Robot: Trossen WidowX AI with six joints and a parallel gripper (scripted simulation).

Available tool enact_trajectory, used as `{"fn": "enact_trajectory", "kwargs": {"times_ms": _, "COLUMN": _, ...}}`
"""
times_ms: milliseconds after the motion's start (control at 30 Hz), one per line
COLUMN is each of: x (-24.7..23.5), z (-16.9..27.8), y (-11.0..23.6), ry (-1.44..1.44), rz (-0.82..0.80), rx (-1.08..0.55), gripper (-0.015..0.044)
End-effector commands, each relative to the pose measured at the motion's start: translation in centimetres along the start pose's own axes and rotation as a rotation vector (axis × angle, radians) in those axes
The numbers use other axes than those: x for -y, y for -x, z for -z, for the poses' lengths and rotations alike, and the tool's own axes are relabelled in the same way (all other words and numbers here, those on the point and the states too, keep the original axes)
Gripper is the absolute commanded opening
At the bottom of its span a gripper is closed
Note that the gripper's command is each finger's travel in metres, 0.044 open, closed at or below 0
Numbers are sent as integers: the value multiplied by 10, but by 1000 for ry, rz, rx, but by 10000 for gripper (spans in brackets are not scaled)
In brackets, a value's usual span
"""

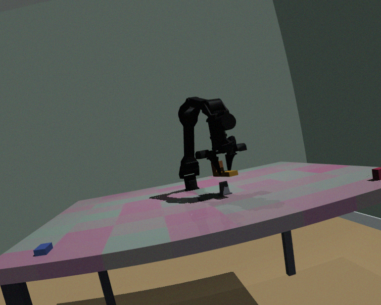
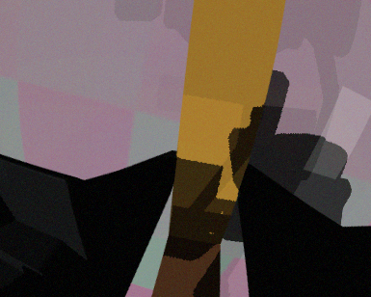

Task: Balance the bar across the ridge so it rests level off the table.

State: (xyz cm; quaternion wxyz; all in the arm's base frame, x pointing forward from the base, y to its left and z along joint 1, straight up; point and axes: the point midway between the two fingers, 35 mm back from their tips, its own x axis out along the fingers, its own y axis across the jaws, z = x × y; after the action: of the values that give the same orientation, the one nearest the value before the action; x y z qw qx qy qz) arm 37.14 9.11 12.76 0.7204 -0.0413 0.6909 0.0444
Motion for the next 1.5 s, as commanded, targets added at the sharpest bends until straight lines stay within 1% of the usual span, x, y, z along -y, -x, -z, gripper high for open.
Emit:
{"fn": "enact_trajectory", "kwargs": {"times_ms": 0, "x": 1, "z": 0, "y": -6, "ry": -10, "rz": -3, "rx": -1, "gripper": 0}}
{"fn": "enact_trajectory", "kwargs": {"times_ms": 233, "x": 3, "z": 1, "y": -16, "ry": -14, "rz": -3, "rx": -1, "gripper": 0}}
{"fn": "enact_trajectory", "kwargs": {"times_ms": 1467, "x": 4, "z": 1, "y": -18, "ry": -14, "rz": -3, "rx": -1, "gripper": 0}}
